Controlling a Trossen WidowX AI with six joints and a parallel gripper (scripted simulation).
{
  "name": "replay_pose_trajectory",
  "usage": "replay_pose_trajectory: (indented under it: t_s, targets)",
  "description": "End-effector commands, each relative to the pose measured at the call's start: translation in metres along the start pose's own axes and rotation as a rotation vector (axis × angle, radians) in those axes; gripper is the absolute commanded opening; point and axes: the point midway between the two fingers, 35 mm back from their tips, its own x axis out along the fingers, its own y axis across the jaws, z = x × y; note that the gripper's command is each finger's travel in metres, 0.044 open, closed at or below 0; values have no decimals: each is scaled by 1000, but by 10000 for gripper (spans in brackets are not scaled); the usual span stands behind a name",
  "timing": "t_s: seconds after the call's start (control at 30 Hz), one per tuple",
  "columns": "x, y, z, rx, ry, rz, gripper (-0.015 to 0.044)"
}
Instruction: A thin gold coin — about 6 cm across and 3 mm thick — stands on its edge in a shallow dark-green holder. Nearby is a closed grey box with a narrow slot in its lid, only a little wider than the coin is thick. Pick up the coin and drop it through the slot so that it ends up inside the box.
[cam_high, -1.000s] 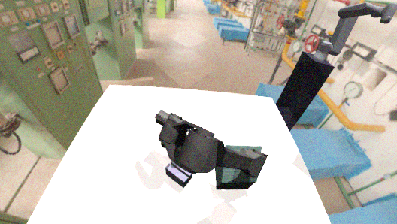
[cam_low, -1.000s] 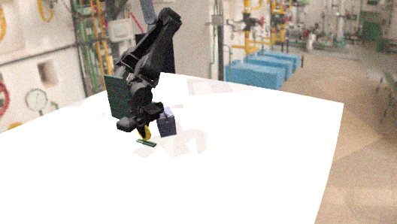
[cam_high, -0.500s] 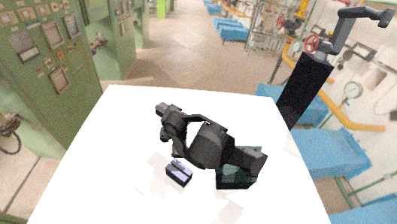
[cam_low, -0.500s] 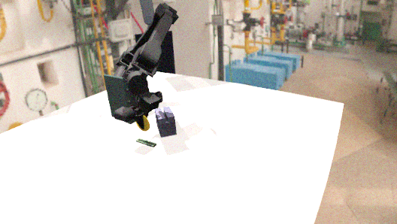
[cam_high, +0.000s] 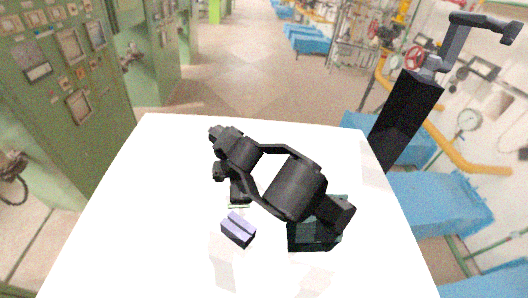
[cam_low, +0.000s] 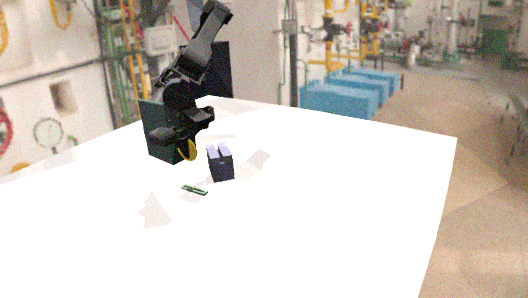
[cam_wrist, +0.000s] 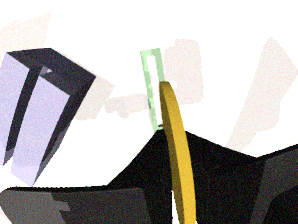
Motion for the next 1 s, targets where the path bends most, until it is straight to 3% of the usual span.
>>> replay_pose_trajectory:
  t_s: [0.0,0.7,0.97]
  targets:
    - [-6,0,0,15,0,-7,0]
    - [-7,0,0,722,-3,-7,0]
    - [-7,1,0,745,-3,-7,0]
